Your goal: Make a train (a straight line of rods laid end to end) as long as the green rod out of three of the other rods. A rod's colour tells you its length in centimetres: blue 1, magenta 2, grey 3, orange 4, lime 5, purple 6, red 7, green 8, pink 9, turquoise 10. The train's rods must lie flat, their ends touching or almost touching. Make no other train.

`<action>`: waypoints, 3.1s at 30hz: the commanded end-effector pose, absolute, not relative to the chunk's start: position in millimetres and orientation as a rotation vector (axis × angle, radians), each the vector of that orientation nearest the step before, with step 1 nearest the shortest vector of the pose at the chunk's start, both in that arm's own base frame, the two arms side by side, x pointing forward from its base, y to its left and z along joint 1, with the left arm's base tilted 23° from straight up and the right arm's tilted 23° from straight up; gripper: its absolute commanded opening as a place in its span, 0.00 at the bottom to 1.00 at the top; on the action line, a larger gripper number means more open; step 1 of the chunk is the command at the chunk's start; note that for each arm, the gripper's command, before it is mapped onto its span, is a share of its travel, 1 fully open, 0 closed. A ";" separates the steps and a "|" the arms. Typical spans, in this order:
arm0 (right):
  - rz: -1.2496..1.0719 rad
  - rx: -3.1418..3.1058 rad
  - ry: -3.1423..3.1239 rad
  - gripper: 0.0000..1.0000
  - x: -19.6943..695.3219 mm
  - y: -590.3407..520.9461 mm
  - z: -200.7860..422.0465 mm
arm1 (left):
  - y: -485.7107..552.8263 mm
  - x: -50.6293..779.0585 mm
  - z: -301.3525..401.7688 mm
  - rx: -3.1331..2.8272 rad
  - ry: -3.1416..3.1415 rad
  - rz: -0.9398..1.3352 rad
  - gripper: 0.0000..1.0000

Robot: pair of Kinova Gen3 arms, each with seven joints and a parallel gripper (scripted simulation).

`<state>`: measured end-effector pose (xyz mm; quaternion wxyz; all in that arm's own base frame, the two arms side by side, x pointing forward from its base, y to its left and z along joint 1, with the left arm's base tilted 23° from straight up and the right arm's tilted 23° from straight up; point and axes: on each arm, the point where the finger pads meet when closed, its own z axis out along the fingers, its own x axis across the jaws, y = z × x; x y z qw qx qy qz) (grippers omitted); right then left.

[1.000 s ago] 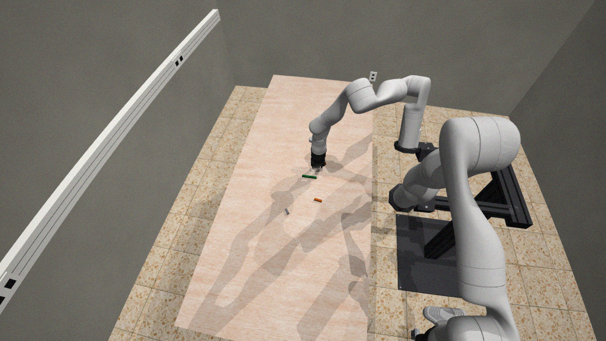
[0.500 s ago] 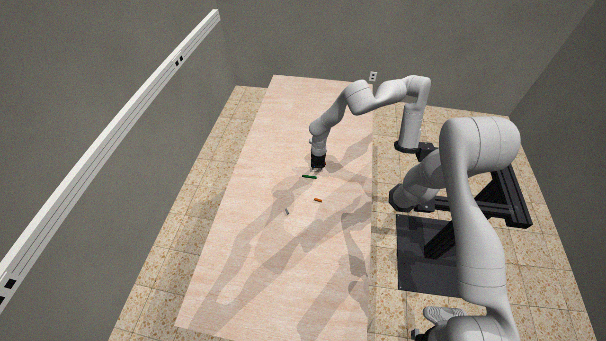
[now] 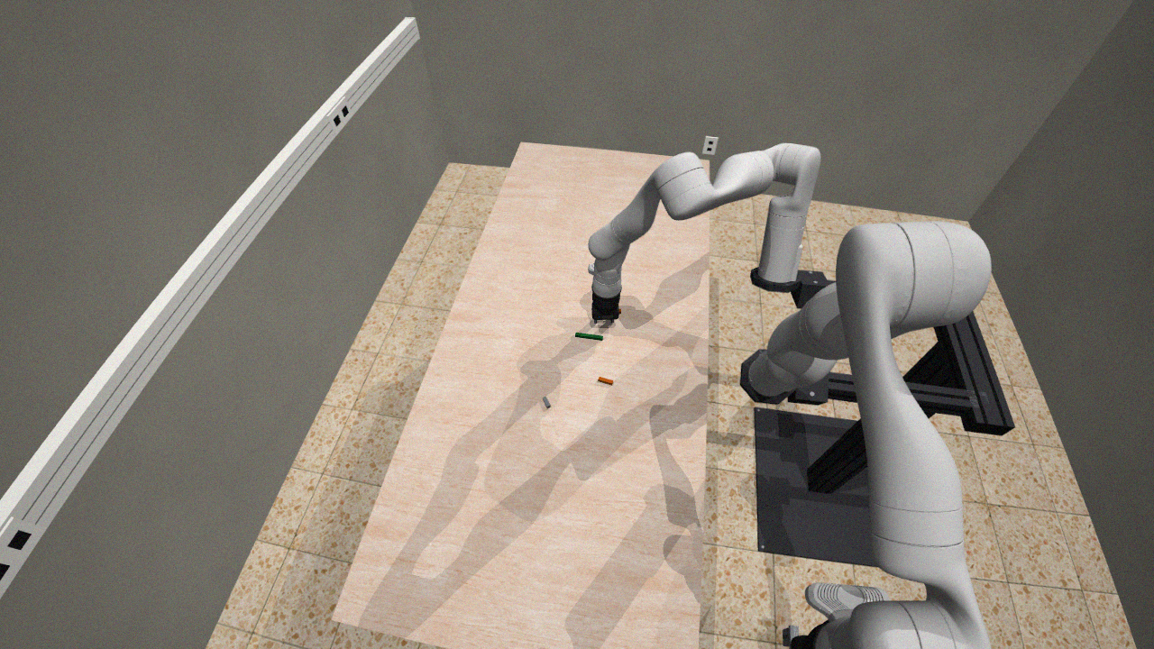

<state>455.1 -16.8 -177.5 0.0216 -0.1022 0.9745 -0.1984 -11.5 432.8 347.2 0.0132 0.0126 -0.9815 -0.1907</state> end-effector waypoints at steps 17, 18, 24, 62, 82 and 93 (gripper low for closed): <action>-0.614 -0.317 3.019 0.87 455.7 -16.2 -176.9 | 432.9 -11.7 347.9 0.040 -3.057 -0.597 1.00; -0.614 -0.317 3.019 0.87 455.7 -16.2 -176.9 | 432.9 -11.7 347.9 0.040 -3.057 -0.597 1.00; -0.614 -0.317 3.019 0.87 455.7 -16.2 -176.9 | 432.9 -11.7 347.9 0.040 -3.057 -0.597 1.00; -0.614 -0.317 3.019 0.57 455.6 -15.5 -175.3 | 432.9 -11.7 347.9 0.040 -3.057 -0.597 1.00; -0.613 -0.317 3.019 0.57 447.8 19.6 -90.6 | 432.9 -11.7 347.9 0.040 -3.057 -0.597 1.00; -0.613 -0.317 3.019 0.57 447.3 22.0 -84.9 | 432.9 -11.7 347.9 0.040 -3.057 -0.597 1.00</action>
